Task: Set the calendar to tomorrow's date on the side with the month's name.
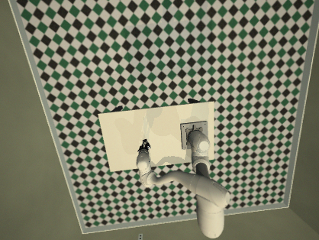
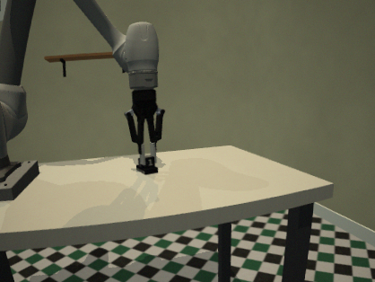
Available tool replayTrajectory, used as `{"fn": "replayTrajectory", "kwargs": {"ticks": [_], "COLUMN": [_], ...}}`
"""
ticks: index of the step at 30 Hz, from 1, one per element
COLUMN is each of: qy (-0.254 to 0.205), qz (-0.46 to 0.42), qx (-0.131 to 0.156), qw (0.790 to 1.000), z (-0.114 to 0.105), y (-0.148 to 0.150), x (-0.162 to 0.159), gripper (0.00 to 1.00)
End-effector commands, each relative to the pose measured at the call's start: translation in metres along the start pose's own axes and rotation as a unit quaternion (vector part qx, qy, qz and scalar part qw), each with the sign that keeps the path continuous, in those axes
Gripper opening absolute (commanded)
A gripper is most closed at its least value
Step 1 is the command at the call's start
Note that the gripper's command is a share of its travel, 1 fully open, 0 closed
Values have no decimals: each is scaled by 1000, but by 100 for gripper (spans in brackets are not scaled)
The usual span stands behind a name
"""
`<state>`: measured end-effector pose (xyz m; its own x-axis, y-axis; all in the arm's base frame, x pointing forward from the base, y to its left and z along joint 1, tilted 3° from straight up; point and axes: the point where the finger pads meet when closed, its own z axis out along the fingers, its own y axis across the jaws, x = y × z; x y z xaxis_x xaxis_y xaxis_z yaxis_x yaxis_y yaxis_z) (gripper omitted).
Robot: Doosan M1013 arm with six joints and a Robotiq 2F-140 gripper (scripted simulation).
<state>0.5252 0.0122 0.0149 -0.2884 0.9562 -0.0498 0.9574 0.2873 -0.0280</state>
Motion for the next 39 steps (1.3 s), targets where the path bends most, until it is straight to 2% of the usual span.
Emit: {"fn": "replayTrajectory", "kwargs": {"ticks": [1,39], "qy": [0,0], "qz": [0,0], "qx": [0,0], "qw": [1000,1000], "z": [0,6], "y": [0,0], "x": [0,0], "gripper": [17,17]}}
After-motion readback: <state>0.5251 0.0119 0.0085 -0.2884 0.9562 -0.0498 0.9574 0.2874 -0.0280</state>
